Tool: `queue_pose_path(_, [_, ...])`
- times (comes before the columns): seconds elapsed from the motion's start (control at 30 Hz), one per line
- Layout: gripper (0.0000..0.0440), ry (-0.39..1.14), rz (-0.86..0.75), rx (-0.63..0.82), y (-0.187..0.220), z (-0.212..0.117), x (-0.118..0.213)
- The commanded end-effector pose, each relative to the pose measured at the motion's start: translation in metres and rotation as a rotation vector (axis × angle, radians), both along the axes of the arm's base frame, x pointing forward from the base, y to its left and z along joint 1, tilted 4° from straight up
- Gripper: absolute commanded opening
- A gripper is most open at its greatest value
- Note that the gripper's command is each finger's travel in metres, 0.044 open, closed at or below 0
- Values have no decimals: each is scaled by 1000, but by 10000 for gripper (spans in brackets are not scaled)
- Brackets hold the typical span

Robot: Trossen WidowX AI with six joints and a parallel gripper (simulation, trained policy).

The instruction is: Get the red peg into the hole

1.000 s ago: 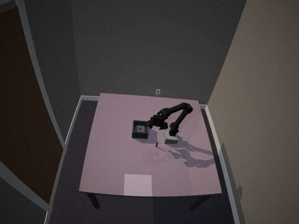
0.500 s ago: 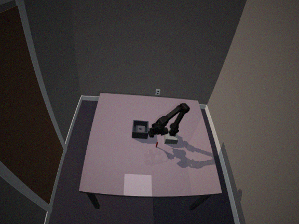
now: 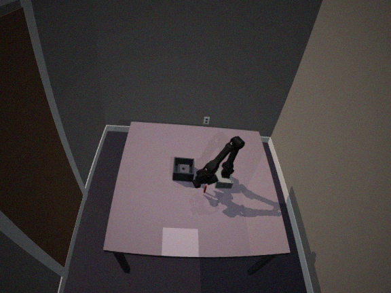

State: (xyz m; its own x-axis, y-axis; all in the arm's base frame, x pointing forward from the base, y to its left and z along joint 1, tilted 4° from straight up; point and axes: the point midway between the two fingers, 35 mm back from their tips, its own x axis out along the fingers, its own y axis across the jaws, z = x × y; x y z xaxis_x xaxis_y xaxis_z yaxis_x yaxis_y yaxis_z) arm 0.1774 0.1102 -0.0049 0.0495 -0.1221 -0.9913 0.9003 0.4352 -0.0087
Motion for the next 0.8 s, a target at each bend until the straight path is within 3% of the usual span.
queue_pose_path(0.0, [426, 5, 24, 10, 2, -15, -5])
queue_pose_path(0.17, [330, 26, 30, 20, 4, -25, -11])
queue_pose_path(0.57, [17, 103, 67, 80, 11, -24, -11])
queue_pose_path(0.6, [0, 108, 68, 85, 11, -24, -11])
queue_pose_path(0.77, [0, 65, 101, 65, 9, -14, 0])
